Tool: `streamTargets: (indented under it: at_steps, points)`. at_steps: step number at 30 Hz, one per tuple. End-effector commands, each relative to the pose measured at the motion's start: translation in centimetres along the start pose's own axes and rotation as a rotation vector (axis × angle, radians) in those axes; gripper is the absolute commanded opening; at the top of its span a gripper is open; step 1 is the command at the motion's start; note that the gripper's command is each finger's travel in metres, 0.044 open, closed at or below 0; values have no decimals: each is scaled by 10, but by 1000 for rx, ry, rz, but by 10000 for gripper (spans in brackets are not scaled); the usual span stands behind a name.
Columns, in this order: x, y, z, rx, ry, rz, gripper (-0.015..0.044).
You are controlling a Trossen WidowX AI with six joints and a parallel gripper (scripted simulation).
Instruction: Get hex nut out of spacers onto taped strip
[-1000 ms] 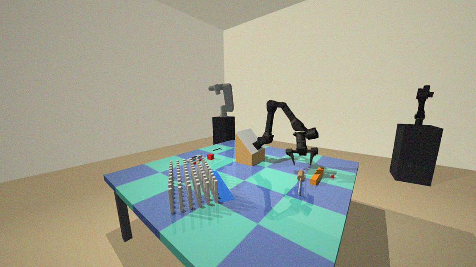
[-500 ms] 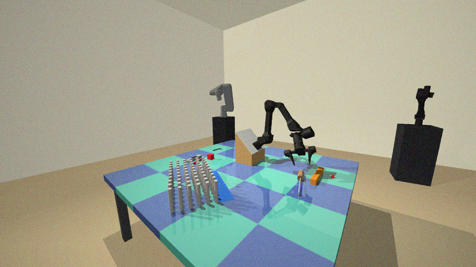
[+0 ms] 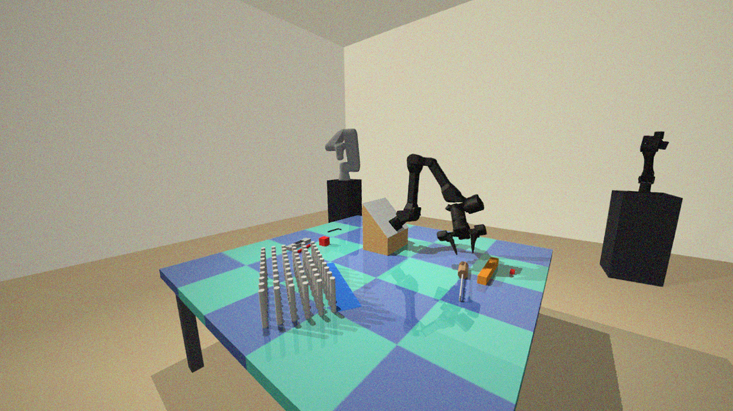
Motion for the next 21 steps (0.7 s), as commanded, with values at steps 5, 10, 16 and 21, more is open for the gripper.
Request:
streamTargets:
  at_steps: [5, 10, 16, 21]
  points:
    - [4, 1, -6, -4, -3, -6, 280]
    - [8, 3, -13, -4, -3, -6, 280]
    - [12, 6, -21, -4, -3, -6, 280]
    - [17, 8, -28, -3, -3, -6, 280]
Point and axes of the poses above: the point midway between the two fingers, 35 mm back from their tips, its own z axis back along the fingers, its own y axis across the jaws, x = y × z, the point moved 6 cm from there along z, back along the fingers, and after that the axes turned 5 degrees about -z, right-handed, at the moved point
